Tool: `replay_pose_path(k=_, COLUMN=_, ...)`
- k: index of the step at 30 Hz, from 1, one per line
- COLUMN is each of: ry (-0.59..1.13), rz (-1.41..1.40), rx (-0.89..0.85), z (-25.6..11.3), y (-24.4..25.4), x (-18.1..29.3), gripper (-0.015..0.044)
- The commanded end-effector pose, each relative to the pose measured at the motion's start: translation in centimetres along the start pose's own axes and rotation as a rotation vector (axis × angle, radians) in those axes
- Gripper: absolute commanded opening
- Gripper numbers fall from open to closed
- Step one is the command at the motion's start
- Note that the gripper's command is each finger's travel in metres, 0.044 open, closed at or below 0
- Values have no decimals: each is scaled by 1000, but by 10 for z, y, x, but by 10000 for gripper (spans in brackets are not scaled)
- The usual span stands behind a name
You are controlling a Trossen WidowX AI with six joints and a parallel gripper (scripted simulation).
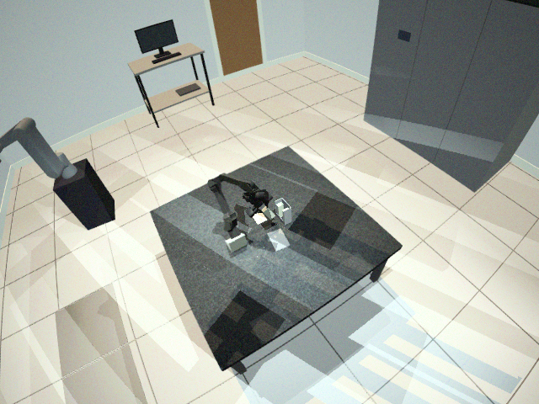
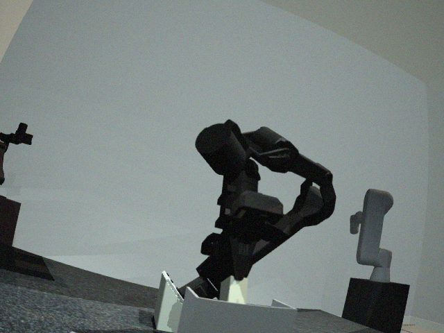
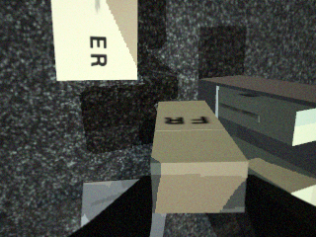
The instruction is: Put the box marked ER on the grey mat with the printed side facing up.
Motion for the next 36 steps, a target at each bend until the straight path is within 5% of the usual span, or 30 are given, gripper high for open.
replay_pose_path(k=1, ry=-5, rz=1, rx=1, z=6, y=2, x=-1, gripper=159)
replay_pose_path(k=23, ry=-7, rz=1, rx=2, z=36, y=16, x=-1, gripper=159)
replay_pose_path(k=26, ry=-2, rz=1, rx=-1, z=34, y=15, x=0, gripper=238)
replay_pose_path(k=36, ry=-7, rz=1, rx=30, z=35, y=22, x=0, gripper=243)
Point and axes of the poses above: the point midway between the two fingers, 35 mm back from their tips, its own z axis out along the fingers, its own y axis across the jaws, x = y × z, the point moved 6 cm from there along -z, back along the fingers, and after that the axes turned 3 degrees about z, right-handed, at the moved point
